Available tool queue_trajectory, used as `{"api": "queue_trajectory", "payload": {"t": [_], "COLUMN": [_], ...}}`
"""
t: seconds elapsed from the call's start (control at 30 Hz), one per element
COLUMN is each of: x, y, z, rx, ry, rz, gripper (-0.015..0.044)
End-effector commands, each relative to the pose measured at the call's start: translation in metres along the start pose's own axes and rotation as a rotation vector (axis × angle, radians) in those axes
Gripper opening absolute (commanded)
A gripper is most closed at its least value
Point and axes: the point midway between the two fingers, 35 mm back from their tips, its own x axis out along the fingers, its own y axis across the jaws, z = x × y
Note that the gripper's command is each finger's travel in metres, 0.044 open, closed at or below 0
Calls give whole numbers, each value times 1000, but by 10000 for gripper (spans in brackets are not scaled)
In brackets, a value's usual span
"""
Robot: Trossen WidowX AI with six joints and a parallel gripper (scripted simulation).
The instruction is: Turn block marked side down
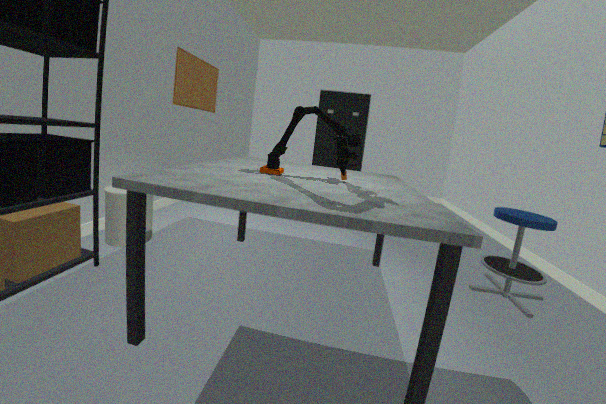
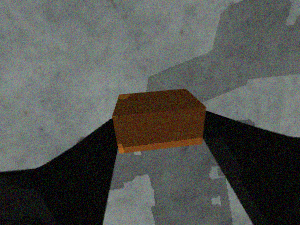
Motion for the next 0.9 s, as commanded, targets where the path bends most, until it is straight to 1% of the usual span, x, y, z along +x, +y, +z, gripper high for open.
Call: {"api": "queue_trajectory", "payload": {"t": [0.0,0.67,0.87], "x": [-2,-2,-3], "y": [0,-1,-1], "z": [0,-9,-10], "rx": [-5,-4,-4], "ry": [-61,-330,-349], "rz": [-2,-3,-3], "gripper": [0,0,0]}}
